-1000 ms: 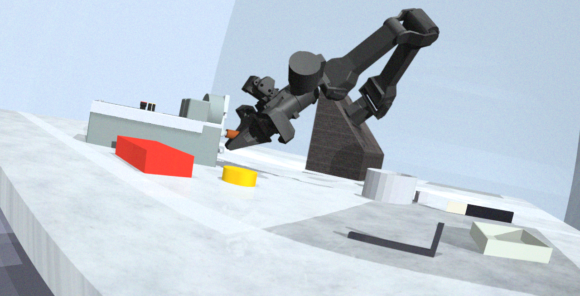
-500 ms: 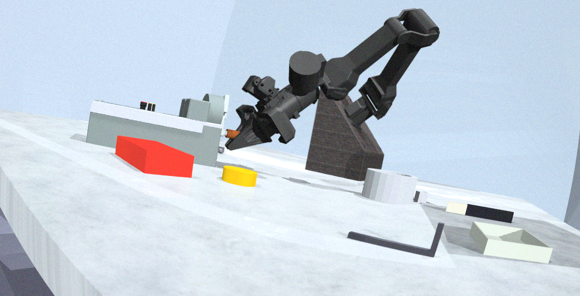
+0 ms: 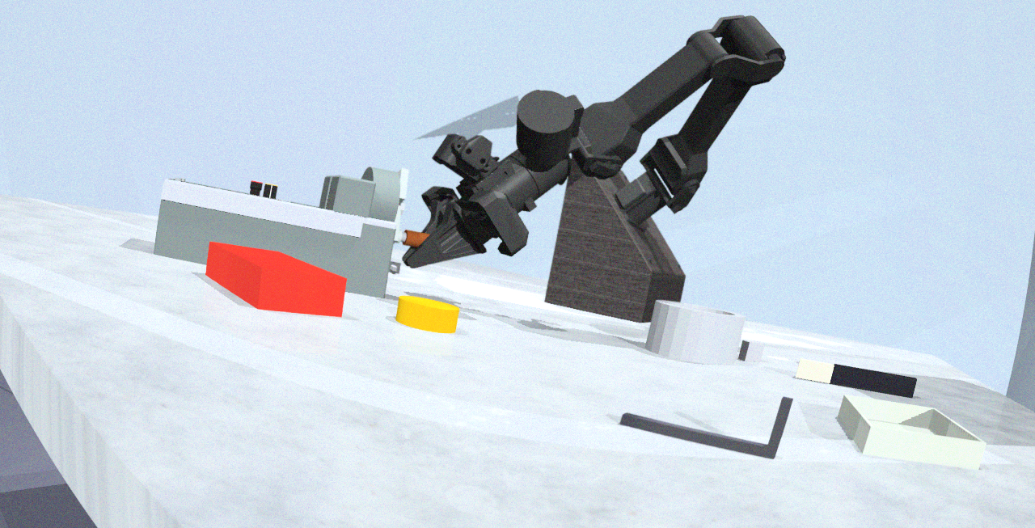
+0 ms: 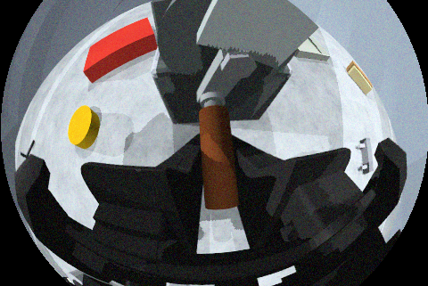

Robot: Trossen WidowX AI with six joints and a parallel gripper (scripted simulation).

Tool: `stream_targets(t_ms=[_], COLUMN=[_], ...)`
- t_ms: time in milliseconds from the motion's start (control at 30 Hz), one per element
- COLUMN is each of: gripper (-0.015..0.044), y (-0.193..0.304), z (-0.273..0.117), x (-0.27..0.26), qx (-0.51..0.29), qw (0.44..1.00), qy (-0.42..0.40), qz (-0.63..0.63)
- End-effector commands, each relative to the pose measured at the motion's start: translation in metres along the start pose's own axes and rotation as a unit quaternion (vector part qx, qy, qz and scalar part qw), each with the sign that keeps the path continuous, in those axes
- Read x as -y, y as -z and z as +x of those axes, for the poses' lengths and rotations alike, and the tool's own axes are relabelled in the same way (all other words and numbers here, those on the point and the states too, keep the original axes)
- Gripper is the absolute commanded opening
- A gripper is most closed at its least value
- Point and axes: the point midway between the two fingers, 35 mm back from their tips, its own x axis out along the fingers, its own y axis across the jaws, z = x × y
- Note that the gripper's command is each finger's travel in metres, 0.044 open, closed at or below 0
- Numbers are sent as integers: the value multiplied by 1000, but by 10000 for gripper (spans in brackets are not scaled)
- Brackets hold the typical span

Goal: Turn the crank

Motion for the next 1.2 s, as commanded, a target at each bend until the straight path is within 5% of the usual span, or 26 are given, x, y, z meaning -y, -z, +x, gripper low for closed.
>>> stream_targets(t_ms=[0, 1167], gripper=[0, 0], y=[-2, -7], z=[-2, -9], x=[-9, -15], qx=[2, 2], qw=[1000, 1000], qy=[-12, -12], qz=[-3, -3])
